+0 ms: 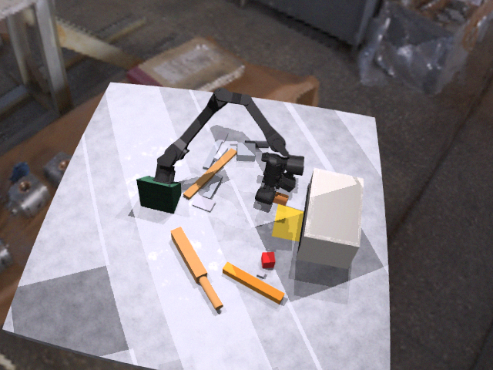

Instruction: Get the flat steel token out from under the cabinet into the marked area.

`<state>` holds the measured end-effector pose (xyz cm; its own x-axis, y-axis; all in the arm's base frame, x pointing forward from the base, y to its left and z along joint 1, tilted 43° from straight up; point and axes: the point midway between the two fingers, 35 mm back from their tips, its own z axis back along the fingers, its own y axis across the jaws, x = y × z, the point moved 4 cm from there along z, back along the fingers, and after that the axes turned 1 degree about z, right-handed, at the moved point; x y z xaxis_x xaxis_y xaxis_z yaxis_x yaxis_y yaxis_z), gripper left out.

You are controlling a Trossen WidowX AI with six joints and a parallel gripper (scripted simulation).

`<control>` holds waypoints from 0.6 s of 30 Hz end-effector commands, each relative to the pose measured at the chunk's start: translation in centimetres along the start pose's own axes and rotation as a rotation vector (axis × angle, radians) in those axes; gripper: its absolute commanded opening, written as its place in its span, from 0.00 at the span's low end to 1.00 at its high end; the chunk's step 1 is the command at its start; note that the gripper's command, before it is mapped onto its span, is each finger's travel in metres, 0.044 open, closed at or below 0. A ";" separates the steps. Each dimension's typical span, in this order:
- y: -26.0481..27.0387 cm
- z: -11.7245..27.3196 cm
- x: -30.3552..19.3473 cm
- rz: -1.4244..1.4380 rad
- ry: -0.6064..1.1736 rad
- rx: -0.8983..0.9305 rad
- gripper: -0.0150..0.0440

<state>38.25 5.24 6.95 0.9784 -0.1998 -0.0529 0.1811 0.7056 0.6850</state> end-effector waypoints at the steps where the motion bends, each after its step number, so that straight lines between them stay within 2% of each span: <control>1: 0.1 0.0 0.6 0.006 -0.001 0.003 0.25; 18: 0.1 0.0 2.1 0.007 -0.002 0.003 0.25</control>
<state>39.87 4.93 6.91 0.9785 -0.1996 -0.0520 0.1804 0.7057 0.6851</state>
